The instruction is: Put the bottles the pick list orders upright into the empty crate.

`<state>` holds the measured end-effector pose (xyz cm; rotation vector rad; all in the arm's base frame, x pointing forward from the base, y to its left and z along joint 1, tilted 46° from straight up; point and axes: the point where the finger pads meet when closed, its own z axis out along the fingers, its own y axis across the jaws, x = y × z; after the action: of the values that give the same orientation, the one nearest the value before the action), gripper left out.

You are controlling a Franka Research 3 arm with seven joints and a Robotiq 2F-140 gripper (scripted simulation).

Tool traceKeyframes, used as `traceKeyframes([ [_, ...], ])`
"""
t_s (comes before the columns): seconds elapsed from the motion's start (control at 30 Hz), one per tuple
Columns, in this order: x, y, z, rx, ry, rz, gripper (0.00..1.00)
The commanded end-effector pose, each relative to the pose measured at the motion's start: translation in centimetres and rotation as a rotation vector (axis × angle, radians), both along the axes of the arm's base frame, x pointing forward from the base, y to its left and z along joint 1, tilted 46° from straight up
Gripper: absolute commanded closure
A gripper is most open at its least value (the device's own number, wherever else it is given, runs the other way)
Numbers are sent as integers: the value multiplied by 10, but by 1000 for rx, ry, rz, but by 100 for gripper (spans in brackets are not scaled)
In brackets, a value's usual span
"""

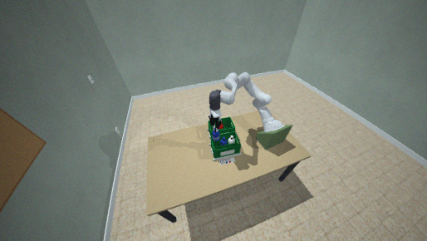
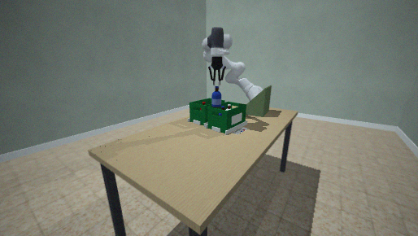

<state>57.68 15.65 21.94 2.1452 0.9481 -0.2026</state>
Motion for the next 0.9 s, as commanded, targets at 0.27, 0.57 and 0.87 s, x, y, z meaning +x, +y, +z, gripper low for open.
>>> traceKeyframes([
  [0.27,5,-3,-4,6,-13,6,100],
  [0.57,6,-8,-9,6,-13,6,100],
  [0.87,8,-14,-16,6,-13,6,100],
])
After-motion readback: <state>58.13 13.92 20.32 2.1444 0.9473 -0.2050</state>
